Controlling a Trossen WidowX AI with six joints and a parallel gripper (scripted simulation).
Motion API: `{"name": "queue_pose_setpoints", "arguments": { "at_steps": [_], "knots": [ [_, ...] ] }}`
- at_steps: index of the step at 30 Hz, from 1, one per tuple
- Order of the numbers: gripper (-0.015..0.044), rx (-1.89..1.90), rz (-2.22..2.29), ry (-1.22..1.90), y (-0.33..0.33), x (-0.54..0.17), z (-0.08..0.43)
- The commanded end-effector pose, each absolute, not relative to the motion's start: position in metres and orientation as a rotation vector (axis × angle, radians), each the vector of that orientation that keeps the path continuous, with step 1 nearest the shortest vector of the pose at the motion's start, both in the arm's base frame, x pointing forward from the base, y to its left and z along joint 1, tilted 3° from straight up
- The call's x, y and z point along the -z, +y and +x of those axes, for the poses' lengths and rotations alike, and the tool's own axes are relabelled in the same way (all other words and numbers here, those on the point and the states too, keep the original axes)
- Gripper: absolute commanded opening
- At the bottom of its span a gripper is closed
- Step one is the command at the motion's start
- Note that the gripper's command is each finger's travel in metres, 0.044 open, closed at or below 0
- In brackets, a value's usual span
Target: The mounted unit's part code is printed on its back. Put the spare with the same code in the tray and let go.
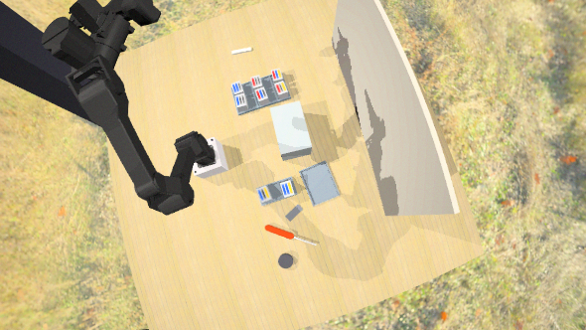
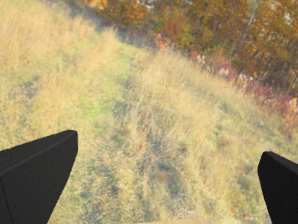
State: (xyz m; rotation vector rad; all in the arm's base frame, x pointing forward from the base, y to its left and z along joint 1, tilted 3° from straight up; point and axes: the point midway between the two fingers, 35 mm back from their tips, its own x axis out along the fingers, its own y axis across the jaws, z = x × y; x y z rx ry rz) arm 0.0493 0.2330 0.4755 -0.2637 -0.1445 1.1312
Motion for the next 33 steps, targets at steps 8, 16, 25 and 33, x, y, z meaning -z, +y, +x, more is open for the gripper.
{"name": "queue_pose_setpoints", "arguments": {
  "at_steps": [8, 16, 25, 33],
  "knots": [
    [0.044, -1.122, -0.277, -0.136, 0.236, -0.473, 0.052],
    [0.044, -0.941, -0.492, 0.073, 0.273, -0.423, 0.116],
    [0.044, -0.679, -0.59, 0.465, 0.268, -0.345, 0.233],
    [0.044, -0.459, -0.529, 0.773, 0.213, -0.287, 0.314]
  ]
}}
